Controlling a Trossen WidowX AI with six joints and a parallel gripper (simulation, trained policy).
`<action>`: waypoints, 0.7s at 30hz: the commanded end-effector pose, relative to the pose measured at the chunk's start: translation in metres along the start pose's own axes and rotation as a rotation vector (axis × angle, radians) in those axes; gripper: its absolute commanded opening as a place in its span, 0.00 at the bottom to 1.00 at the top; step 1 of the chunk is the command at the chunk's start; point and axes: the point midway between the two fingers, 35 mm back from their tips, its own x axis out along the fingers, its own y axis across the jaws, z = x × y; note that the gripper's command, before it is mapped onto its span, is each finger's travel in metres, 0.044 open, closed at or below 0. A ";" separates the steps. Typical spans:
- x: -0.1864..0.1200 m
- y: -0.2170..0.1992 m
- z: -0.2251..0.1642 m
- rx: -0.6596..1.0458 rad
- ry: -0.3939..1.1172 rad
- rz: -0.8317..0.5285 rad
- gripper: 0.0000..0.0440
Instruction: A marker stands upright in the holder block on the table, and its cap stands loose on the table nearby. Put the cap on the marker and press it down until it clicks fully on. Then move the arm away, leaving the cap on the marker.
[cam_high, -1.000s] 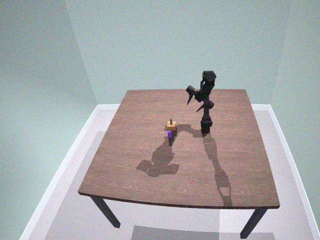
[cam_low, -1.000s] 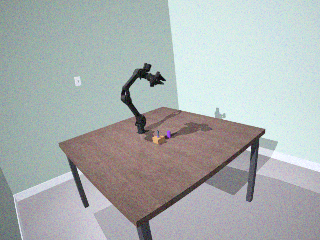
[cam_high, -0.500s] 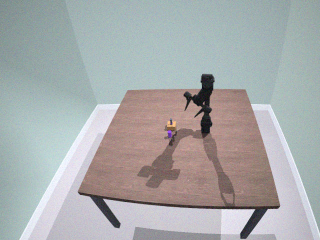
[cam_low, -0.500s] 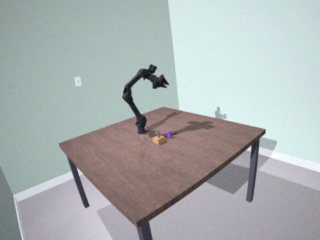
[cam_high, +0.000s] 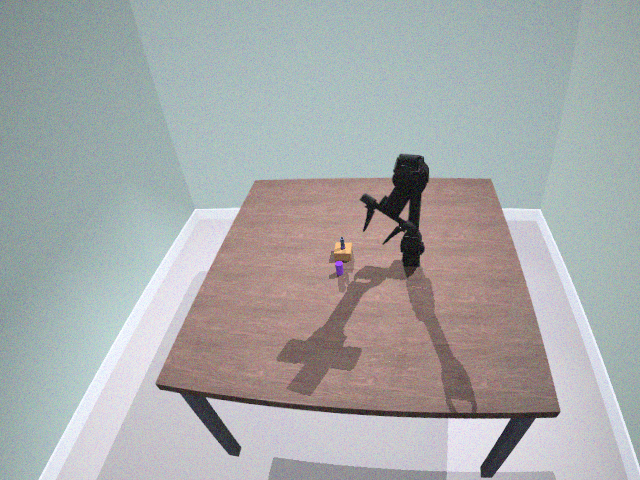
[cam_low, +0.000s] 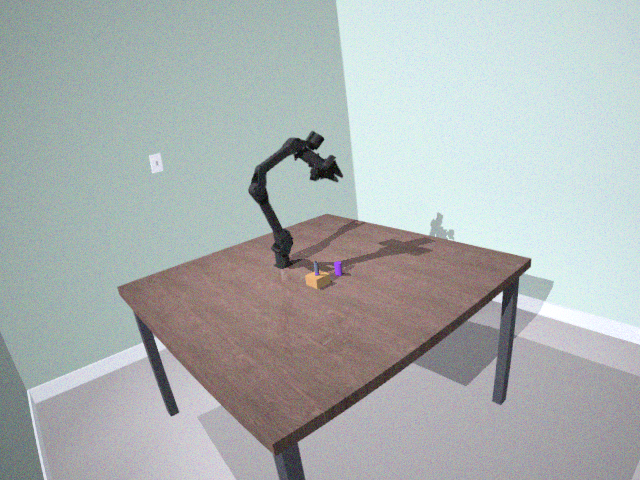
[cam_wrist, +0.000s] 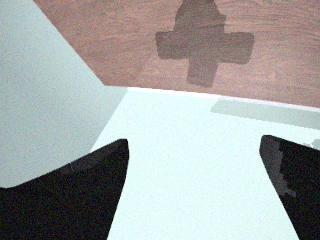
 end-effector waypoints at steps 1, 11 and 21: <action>0.008 0.000 0.002 0.020 -0.034 -0.012 0.75; 0.029 0.004 0.010 0.068 -0.118 -0.037 0.75; 0.049 0.009 0.019 0.122 -0.198 -0.063 0.75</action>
